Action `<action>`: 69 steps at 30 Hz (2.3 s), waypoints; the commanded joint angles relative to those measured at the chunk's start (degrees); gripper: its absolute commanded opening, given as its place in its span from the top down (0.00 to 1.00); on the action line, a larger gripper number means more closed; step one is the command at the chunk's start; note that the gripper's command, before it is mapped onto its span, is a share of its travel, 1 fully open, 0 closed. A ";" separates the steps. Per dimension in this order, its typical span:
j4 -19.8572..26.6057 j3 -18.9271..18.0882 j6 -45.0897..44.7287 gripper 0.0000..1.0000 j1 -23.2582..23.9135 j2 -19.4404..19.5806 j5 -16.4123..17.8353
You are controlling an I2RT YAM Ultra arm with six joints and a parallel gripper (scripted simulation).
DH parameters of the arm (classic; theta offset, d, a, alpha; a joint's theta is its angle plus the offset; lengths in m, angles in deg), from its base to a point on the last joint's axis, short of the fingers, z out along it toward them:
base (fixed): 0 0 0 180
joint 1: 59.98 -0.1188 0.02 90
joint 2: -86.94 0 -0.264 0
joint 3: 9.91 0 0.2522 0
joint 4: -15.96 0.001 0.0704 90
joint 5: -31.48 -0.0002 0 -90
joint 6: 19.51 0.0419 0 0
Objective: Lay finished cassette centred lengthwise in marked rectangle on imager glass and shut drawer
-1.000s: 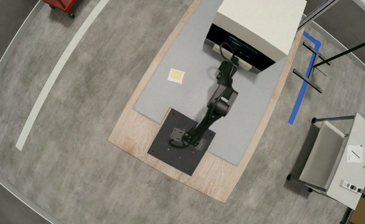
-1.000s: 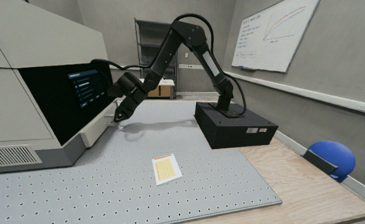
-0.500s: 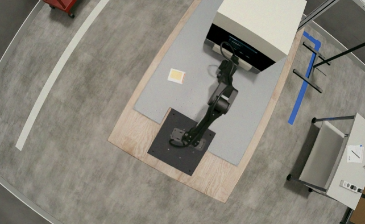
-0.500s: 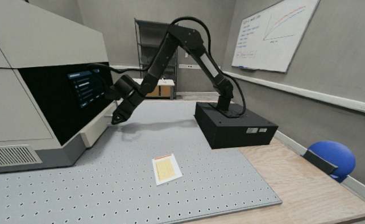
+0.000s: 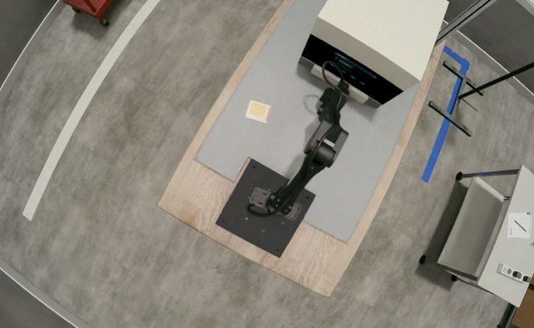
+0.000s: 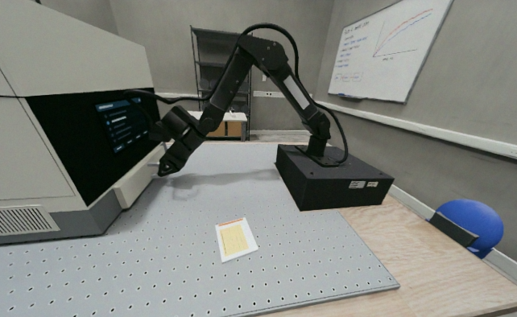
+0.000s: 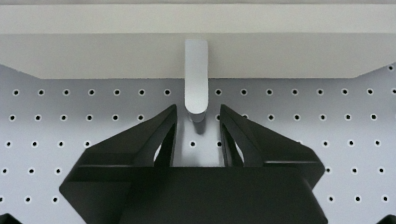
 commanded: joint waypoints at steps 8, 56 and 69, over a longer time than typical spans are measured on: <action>-0.85 -1.79 -0.48 0.65 0.41 -2.12 0.53; -0.81 -1.81 -0.37 1.00 0.39 -1.90 -0.08; -0.81 -1.81 -0.37 1.00 0.39 -1.90 -0.08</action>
